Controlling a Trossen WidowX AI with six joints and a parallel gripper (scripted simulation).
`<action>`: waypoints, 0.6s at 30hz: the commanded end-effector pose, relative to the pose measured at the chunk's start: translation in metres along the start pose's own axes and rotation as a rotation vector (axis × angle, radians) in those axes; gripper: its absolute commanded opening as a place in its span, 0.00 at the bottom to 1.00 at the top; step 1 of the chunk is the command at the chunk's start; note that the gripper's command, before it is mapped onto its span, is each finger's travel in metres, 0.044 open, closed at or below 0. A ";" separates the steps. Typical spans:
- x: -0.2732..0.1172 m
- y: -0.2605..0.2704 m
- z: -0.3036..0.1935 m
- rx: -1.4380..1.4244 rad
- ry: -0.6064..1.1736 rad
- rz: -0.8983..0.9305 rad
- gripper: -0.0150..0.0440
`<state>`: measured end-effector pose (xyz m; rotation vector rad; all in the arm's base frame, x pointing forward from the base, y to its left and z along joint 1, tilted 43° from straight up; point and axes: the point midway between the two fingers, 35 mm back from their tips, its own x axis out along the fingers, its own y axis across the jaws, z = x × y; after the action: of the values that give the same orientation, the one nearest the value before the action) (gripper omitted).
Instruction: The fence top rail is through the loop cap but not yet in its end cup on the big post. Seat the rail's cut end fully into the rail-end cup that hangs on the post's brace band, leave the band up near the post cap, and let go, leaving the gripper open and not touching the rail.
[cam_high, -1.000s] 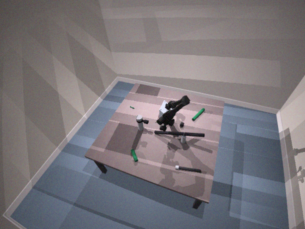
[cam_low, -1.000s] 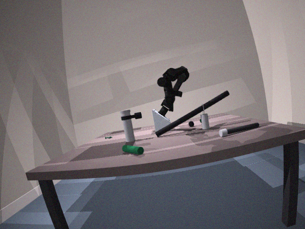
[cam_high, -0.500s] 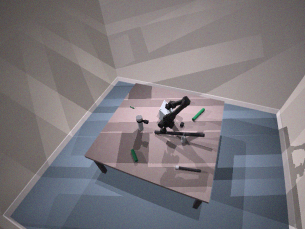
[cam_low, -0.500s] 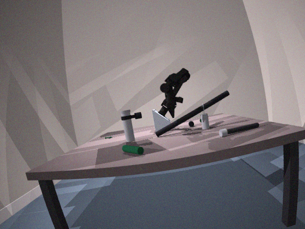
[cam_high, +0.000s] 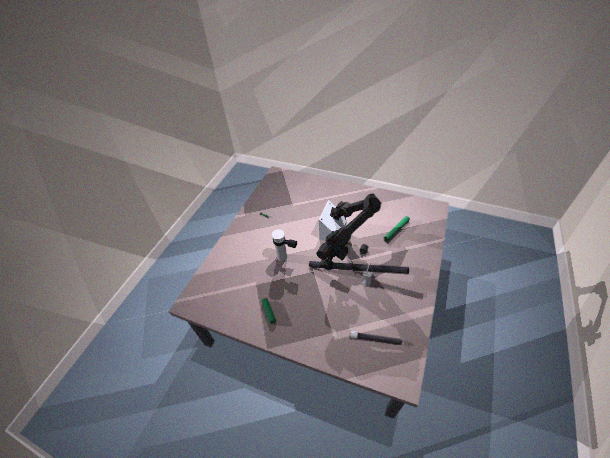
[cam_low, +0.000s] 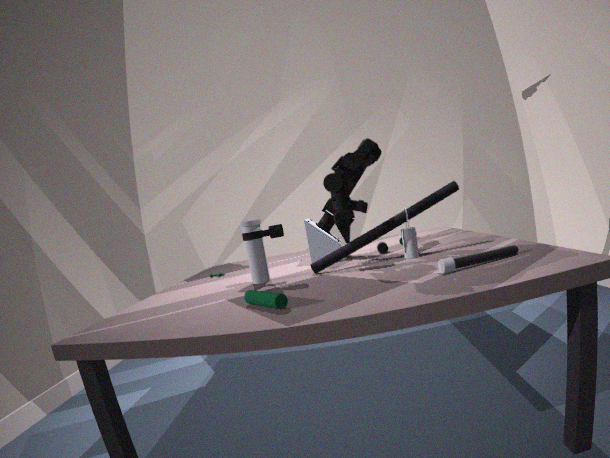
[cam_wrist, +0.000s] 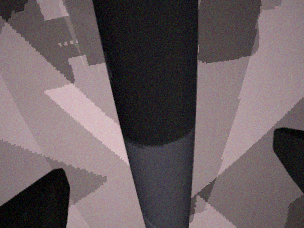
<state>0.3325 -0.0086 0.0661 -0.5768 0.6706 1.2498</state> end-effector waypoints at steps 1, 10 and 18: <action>0.009 0.001 0.000 0.006 -0.006 0.008 1.00; 0.024 0.001 0.001 0.006 -0.007 0.007 1.00; 0.037 0.002 0.001 0.005 -0.008 0.007 1.00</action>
<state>0.3381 0.0109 0.0454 -0.5776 0.6681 1.2493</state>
